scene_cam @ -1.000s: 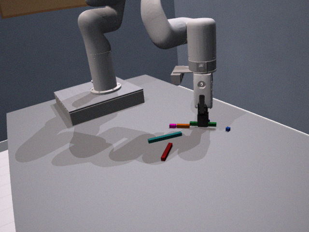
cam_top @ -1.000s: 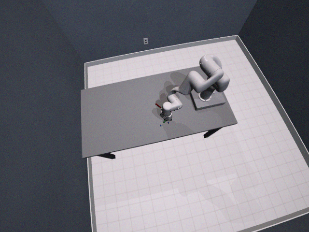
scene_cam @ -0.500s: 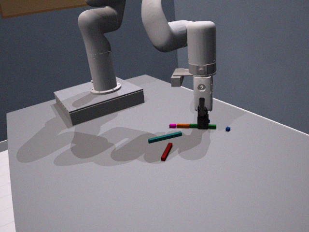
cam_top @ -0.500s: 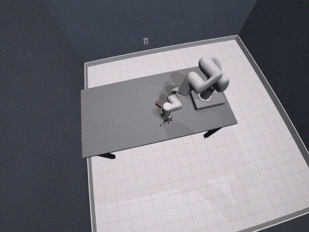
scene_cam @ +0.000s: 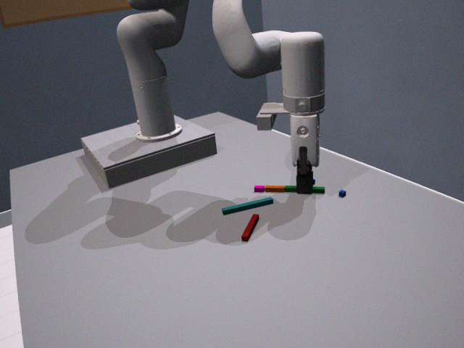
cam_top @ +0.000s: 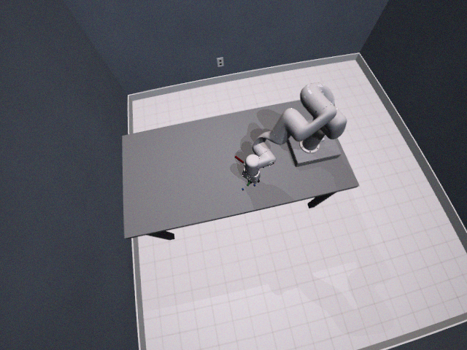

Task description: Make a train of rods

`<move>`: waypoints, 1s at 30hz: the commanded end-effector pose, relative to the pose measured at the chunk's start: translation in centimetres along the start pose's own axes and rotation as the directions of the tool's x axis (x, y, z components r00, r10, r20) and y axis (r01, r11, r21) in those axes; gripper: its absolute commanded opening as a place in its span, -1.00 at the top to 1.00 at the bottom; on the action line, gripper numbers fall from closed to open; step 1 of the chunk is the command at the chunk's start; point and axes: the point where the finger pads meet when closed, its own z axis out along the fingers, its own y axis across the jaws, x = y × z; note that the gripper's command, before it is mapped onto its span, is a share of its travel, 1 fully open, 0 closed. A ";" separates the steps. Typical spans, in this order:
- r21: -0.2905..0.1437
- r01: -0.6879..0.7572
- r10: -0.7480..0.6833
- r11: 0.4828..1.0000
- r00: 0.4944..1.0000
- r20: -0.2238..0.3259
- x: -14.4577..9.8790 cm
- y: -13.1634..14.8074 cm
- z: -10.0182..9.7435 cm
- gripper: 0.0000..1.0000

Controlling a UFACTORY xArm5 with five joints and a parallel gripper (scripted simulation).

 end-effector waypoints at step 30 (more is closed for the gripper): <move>0.002 0.000 0.000 1.000 1.000 0.003 -0.1 -0.1 -0.1 0.59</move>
